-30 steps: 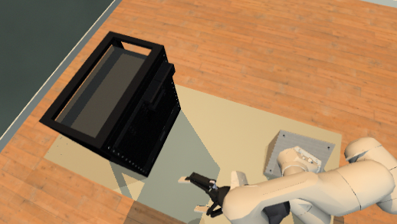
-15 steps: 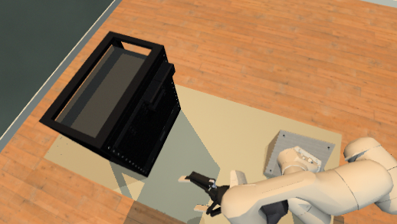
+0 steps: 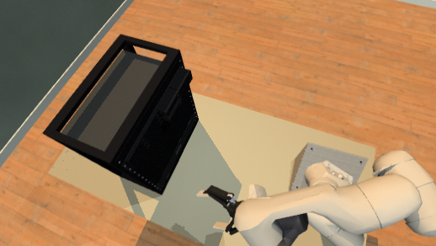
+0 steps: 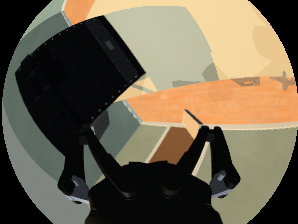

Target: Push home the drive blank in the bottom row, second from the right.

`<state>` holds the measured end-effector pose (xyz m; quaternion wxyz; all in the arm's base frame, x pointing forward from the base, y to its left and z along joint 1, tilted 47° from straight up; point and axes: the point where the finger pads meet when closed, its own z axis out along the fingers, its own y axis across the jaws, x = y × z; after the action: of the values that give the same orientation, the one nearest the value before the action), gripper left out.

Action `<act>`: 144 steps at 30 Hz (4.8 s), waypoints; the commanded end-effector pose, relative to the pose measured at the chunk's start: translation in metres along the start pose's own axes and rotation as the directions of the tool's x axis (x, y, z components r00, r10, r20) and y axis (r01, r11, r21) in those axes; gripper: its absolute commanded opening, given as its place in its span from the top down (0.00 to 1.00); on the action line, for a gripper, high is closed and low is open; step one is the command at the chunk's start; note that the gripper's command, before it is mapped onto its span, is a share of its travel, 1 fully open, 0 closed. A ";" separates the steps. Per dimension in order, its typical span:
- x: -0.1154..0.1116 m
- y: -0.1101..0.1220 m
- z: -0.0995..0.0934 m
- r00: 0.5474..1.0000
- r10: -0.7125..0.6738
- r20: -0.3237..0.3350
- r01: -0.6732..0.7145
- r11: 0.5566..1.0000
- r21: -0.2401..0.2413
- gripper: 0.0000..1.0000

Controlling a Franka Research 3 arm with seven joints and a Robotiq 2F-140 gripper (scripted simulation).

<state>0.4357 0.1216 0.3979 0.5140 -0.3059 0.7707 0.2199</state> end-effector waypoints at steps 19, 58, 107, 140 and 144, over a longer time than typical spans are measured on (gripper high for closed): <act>0.081 0.026 0.064 0.969 0.172 -0.177 -0.188 0.979 -0.079 0.00; 0.393 0.038 0.090 0.546 0.544 -0.637 -0.486 0.825 0.289 0.00; 0.313 -0.266 -0.112 0.595 0.785 0.173 -0.540 0.232 0.809 0.00; 0.227 -0.301 -0.151 0.509 0.718 0.475 -0.764 0.123 0.633 0.00; 0.220 -0.303 -0.155 0.491 0.712 0.501 -0.786 0.114 0.608 0.00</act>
<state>0.4800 -0.2502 0.2387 0.4500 0.3643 0.8138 0.0502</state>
